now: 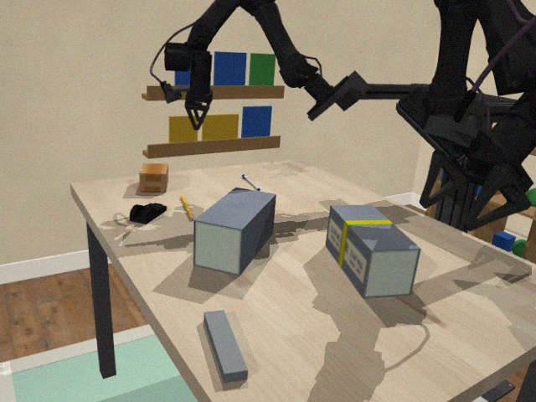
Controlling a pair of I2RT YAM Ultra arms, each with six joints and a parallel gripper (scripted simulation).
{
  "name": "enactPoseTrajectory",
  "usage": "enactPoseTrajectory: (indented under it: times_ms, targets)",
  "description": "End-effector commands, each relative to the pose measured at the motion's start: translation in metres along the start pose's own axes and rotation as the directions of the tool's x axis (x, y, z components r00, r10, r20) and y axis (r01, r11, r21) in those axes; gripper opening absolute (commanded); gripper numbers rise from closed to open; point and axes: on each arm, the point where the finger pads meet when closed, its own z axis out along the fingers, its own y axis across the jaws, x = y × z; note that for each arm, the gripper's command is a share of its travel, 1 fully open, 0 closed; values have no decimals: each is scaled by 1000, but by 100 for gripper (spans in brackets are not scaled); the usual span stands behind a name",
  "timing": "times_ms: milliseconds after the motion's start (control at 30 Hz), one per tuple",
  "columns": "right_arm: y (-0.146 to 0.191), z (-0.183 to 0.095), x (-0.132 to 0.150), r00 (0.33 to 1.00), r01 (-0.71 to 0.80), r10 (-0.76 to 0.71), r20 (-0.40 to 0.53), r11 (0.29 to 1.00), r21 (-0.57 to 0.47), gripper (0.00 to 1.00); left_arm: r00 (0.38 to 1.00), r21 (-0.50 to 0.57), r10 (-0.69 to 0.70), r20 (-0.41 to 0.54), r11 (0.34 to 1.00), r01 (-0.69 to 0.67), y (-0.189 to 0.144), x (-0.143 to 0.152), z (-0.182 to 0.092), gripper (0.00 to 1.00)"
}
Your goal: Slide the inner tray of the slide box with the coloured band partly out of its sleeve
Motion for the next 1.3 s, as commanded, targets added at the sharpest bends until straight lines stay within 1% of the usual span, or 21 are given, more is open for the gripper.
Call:
enactPoseTrajectory:
  times_ms: [0, 533, 567, 633, 667, 1200, 1233, 1267]
  targets:
    - [0, -3, -4, 1000, -8, 8, 14, 1000, -6, 100, 1000, -13, 15, 7, 1000, -15, 4, -6, -4, 100]
    - [0, -3, -4, 1000, -8, 8, 14, 1000, -6, 100, 1000, -13, 15, 7, 1000, -15, 4, -6, -4, 100]
    - [0, -7, -9, 999, -16, 16, 29, 1000, -12, 100, 1000, -11, 21, 20, 1000, -20, 4, -12, -6, 100]
    - [0, -7, -9, 999, -16, 16, 29, 1000, -12, 100, 1000, -11, 21, 20, 1000, -20, 4, -12, -6, 100]
    - [0, -7, -9, 999, -16, 16, 29, 1000, -12, 1, 1000, -11, 21, 20, 1000, -20, 4, -12, -6, 100]
    - [0, -7, -9, 999, -16, 16, 29, 1000, -12, 1, 1000, -11, 21, 20, 1000, -20, 4, -12, -6, 100]
    - [0, -7, -9, 999, -16, 16, 29, 1000, -12, 1, 1000, -11, 21, 20, 1000, -20, 4, -12, -6, 1]
    - [0, -7, -9, 999, -16, 16, 29, 1000, -12, 1, 1000, -11, 21, 20, 1000, -20, 4, -12, -6, 1]
